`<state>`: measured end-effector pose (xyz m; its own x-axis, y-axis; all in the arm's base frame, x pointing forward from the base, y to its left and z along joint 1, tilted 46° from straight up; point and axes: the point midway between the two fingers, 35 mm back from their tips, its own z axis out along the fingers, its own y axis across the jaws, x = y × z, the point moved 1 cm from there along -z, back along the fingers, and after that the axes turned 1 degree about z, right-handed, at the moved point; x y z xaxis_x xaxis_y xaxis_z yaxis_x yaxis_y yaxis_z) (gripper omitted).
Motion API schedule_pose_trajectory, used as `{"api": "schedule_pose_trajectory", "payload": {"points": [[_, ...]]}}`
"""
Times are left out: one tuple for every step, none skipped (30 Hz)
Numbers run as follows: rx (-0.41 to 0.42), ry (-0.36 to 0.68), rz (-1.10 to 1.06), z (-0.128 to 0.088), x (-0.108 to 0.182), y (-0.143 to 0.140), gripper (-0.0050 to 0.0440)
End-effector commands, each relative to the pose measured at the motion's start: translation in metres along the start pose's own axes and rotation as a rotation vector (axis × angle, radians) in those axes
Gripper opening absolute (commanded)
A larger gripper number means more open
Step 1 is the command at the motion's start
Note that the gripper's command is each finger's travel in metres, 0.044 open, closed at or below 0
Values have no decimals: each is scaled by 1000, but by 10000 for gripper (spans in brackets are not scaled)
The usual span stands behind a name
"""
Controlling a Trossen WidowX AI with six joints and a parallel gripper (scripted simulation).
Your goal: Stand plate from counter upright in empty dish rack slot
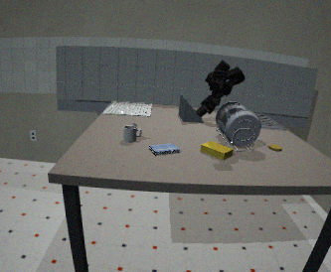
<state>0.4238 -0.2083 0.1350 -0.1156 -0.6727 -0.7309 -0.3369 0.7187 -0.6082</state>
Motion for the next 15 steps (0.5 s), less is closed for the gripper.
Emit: {"api": "schedule_pose_trajectory", "payload": {"points": [[-3, 1, 5, 0, 7, 2, 440], [-4, 1, 5, 0, 8, 2, 440], [-4, 0, 6, 0, 10, 2, 440], [-4, 0, 6, 0, 11, 2, 440], [-4, 0, 7, -1, 12, 2, 440], [-4, 0, 7, -1, 14, 3, 440], [-4, -1, 8, -1, 15, 3, 440], [-4, -1, 8, -1, 16, 3, 440], [-4, -1, 9, -1, 17, 3, 440], [-4, -2, 9, -2, 19, 3, 440], [-4, -2, 10, -2, 20, 3, 440], [-4, -2, 10, -2, 21, 4, 440], [-4, -3, 11, -2, 23, 4, 440], [-4, -3, 11, -2, 24, 4, 440], [-4, -3, 12, -3, 25, 4, 440]]}}
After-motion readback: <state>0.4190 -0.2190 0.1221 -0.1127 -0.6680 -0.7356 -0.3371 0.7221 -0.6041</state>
